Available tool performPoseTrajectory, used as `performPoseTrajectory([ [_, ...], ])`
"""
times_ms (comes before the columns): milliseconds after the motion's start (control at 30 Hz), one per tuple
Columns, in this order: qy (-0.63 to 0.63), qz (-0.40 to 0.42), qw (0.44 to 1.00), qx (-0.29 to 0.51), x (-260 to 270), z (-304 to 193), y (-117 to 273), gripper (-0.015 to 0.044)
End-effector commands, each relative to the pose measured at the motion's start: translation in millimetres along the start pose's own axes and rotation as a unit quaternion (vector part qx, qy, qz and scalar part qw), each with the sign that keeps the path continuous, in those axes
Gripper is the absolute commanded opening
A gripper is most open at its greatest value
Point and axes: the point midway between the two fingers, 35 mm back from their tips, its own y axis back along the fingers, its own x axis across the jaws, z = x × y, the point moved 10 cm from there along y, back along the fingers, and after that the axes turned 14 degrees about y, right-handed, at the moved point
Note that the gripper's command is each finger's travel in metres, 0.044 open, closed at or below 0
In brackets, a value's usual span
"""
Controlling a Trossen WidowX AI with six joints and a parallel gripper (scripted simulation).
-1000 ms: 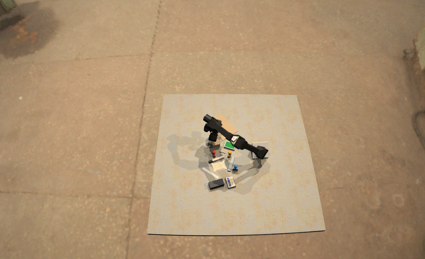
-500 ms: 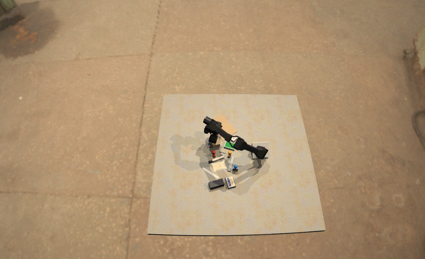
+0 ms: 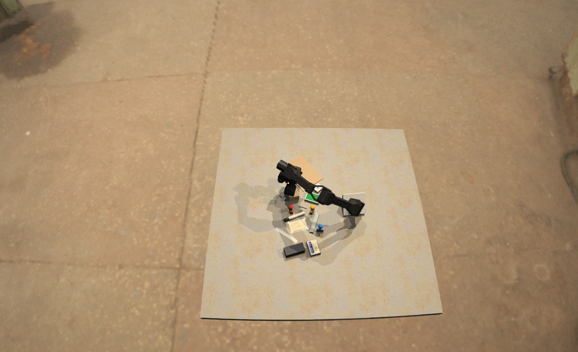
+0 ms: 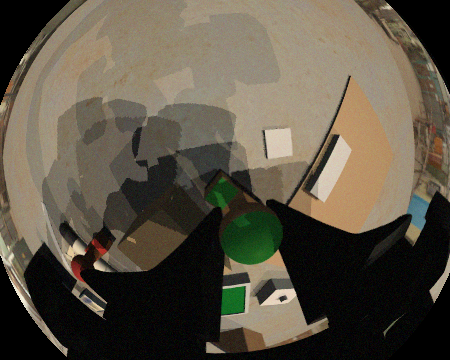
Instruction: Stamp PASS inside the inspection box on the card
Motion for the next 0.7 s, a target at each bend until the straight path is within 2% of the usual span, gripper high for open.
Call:
performPoseTrajectory([
  [0,0.000,0.000,1.000,0.000,0.2,0.2,0.2,0.0184],
  [100,0.000,0.000,1.000,0.000,0.2,0.2,0.2,0.0263],
  [233,0.000,0.000,1.000,0.000,-1.4,2.1,8.1,0.0265],
  [500,-0.003,0.000,1.000,0.000,-13.7,6.6,108.2,0.0265],
  [667,-0.004,0.000,1.000,0.000,-14.0,5.5,116.6,0.0265],
])
